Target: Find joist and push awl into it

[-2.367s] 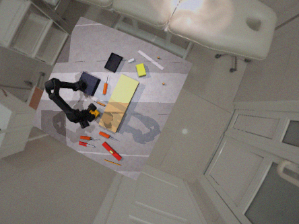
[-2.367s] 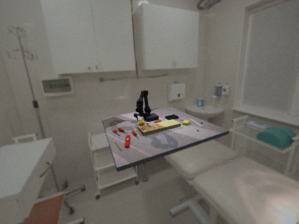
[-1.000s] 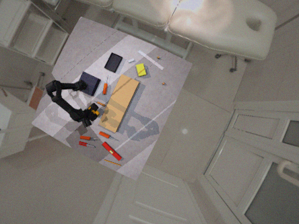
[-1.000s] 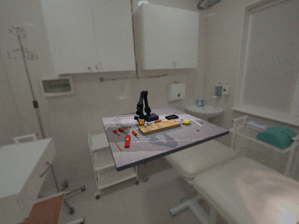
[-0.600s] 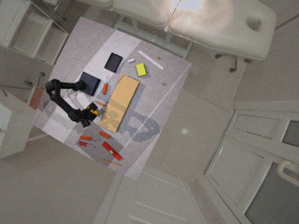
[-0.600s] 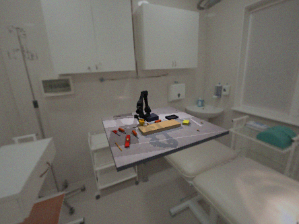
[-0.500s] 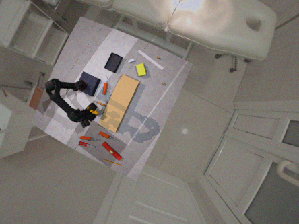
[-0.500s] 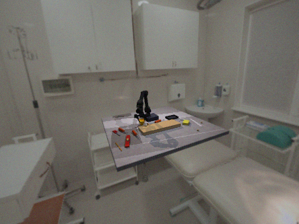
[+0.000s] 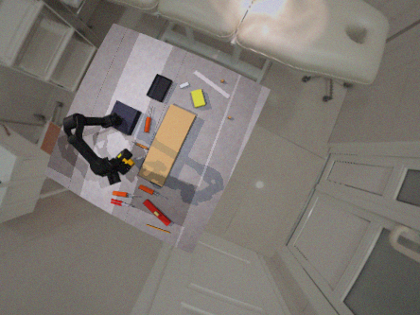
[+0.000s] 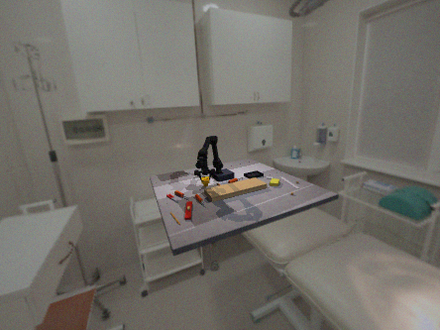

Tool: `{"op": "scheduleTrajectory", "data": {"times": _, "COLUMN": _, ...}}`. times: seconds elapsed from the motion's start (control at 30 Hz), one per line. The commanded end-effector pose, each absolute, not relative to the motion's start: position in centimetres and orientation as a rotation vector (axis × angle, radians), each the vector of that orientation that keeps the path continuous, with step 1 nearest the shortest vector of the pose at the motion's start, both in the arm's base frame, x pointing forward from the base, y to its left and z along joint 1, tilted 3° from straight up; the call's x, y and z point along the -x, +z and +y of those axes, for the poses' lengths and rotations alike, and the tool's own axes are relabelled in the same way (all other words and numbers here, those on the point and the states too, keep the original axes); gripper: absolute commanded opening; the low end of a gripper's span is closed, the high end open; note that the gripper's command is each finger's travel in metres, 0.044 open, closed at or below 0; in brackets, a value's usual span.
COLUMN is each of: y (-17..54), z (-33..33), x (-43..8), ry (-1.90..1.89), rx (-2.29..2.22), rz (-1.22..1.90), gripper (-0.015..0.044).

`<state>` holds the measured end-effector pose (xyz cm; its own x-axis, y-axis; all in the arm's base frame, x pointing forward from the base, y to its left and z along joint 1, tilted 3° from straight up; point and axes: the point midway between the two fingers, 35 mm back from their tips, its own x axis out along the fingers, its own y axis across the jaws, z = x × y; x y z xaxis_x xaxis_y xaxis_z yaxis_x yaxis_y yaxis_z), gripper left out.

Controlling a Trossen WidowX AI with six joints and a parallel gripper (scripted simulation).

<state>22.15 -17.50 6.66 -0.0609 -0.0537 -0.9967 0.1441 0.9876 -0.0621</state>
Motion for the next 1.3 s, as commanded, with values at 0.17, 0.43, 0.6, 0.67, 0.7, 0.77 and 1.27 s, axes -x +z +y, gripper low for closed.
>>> {"op": "scheduleTrajectory", "data": {"times": 0.17, "y": 6.9, "z": -18.3, "x": -22.1, "ry": -0.172, "rx": -0.052, "rz": 1.624, "gripper": 0.0000}}
{"op": "scheduleTrajectory", "data": {"times": 0.43, "y": 6.7, "z": -18.0, "x": -22.1, "ry": -0.222, "rx": -0.007, "rz": 1.634, "gripper": 0.0000}}
{"op": "scheduleTrajectory", "data": {"times": 0.6, "y": 6.6, "z": -17.8, "x": -22.1, "ry": -0.255, "rx": 0.023, "rz": 1.638, "gripper": 0.0000}}
{"op": "scheduleTrajectory", "data": {"times": 0.67, "y": 6.6, "z": -17.8, "x": -22.1, "ry": -0.268, "rx": 0.035, "rz": 1.639, "gripper": 0.0000}}
{"op": "scheduleTrajectory", "data": {"times": 0.7, "y": 6.6, "z": -17.7, "x": -22.1, "ry": -0.275, "rx": 0.040, "rz": 1.639, "gripper": 0.0000}}
{"op": "scheduleTrajectory", "data": {"times": 0.77, "y": 6.6, "z": -17.7, "x": -22.2, "ry": -0.289, "rx": 0.052, "rz": 1.639, "gripper": 0.0000}}
{"op": "scheduleTrajectory", "data": {"times": 1.27, "y": 6.5, "z": -17.2, "x": -22.2, "ry": -0.386, "rx": 0.135, "rz": 1.630, "gripper": 0.0000}}
